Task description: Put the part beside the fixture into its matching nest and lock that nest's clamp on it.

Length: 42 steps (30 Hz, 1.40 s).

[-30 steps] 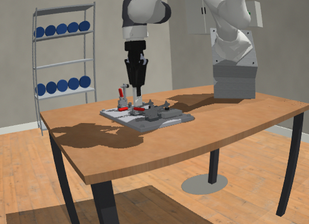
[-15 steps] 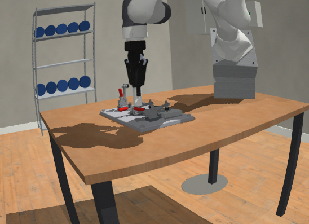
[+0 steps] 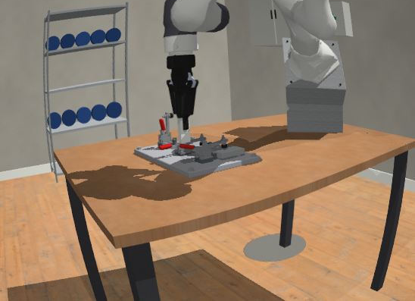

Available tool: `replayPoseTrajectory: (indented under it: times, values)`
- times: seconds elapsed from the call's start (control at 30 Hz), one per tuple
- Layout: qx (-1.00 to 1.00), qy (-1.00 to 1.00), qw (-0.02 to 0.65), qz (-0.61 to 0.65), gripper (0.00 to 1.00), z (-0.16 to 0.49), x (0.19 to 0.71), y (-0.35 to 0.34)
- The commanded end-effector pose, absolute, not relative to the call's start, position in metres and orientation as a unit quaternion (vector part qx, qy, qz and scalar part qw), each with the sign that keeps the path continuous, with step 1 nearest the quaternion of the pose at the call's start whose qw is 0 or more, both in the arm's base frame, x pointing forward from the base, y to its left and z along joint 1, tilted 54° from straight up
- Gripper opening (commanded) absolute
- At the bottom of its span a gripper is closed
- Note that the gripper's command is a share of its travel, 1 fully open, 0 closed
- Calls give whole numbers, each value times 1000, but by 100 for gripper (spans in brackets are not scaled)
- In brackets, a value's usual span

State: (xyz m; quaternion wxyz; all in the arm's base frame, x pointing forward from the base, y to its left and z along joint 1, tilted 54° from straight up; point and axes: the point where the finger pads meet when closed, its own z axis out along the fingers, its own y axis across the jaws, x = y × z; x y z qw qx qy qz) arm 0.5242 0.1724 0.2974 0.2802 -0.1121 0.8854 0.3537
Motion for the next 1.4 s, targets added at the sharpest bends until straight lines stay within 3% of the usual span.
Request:
replayPoseTrajectory:
  times: [0.0,1.37]
  values:
    - [-113,885,282,354,0,298,525,173]
    - [-113,885,282,354,0,295,527,176]
